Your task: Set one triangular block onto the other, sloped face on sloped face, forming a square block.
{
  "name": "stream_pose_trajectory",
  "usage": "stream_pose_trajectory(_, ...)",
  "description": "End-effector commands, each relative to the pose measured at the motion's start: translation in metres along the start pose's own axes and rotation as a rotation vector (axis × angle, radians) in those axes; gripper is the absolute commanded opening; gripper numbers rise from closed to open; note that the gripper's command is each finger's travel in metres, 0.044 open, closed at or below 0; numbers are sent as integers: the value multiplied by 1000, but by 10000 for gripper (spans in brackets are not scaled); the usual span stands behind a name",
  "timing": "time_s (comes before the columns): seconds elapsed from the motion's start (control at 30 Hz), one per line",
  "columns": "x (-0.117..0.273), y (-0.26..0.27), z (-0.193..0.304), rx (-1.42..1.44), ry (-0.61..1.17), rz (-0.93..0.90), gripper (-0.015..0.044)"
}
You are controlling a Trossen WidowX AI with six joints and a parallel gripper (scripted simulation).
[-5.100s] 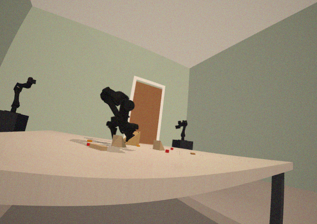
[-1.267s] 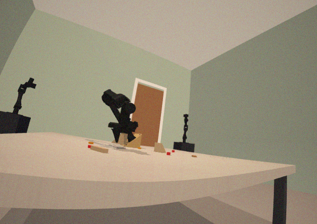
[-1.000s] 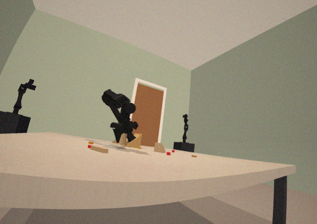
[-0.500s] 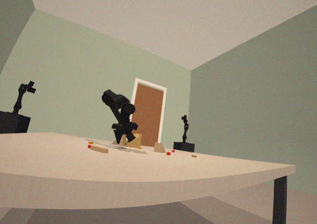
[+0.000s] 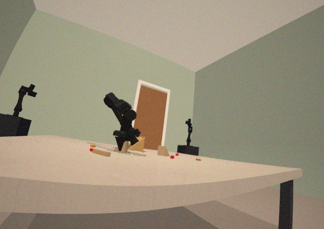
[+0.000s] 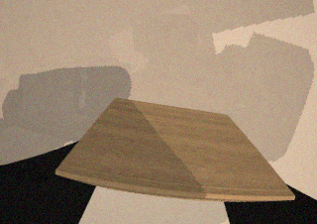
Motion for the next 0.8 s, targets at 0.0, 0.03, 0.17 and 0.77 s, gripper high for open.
stream_pose_trajectory(0.0,0,0,0,0,0,0,26)
stream_pose_trajectory(0.03,0,0,0,0,0,0,52)
stream_pose_trajectory(0.17,0,0,0,0,0,0,158)
stream_pose_trajectory(0.77,2,0,0,0,0,0,440)
Point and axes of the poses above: the point midway between the two fingers, 35 mm back from their tips, its own x axis back along the fingers, its own y axis across the jaws, z = x × y, the point moved 7 cm from there along x, back along the fingers, and after that the axes turned 4 degrees about x, right-handed, at the moved point
